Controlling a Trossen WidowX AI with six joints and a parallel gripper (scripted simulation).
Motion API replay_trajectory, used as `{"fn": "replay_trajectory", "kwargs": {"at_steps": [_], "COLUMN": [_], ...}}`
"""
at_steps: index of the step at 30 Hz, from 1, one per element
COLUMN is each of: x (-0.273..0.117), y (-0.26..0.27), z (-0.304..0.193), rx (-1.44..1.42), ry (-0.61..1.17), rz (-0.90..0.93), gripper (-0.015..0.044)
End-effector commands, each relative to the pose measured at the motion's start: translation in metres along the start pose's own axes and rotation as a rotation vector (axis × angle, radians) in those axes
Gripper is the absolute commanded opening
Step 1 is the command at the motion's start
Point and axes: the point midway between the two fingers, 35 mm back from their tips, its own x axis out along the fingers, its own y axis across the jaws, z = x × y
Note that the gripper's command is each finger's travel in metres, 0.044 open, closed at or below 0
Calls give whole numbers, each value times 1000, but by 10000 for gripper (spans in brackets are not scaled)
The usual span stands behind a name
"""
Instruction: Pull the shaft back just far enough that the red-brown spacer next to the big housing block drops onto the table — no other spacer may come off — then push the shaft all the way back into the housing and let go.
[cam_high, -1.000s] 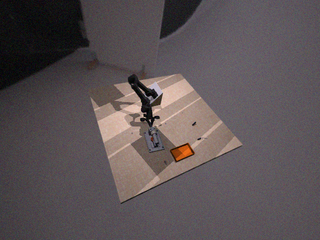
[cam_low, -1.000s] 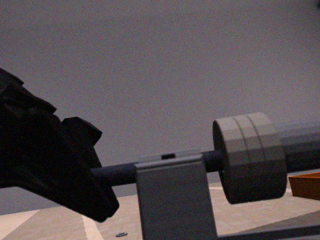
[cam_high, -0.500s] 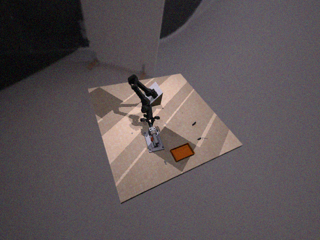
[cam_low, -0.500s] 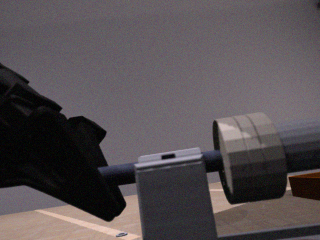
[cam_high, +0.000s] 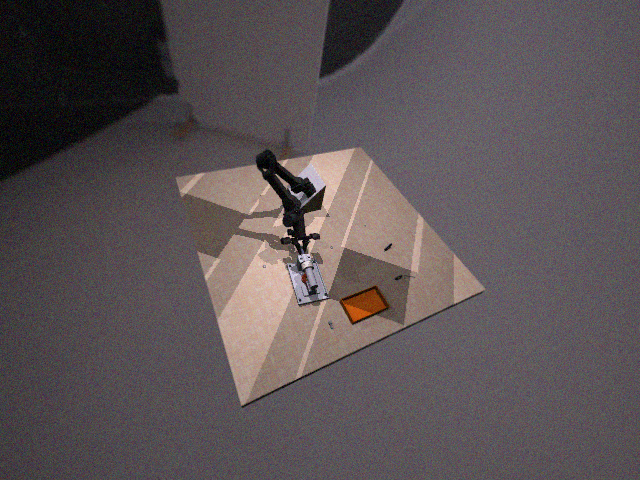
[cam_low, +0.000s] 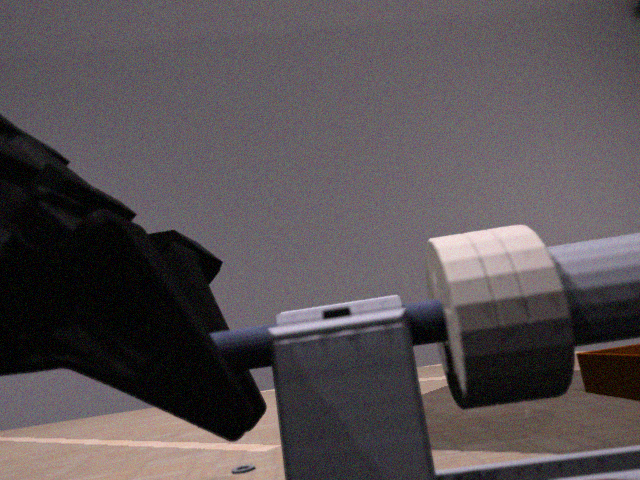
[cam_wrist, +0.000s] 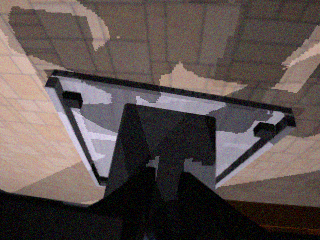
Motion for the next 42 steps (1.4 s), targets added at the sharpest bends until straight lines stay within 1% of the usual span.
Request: {"fn": "replay_trajectory", "kwargs": {"at_steps": [1, 34, 42], "x": [2, 7, 5], "y": [0, 0, 0], "z": [-4, -9, -5], "rx": [4, 4, -1], "ry": [7, 7, -3], "rz": [-2, -2, 0], "gripper": [0, 0, 210]}}
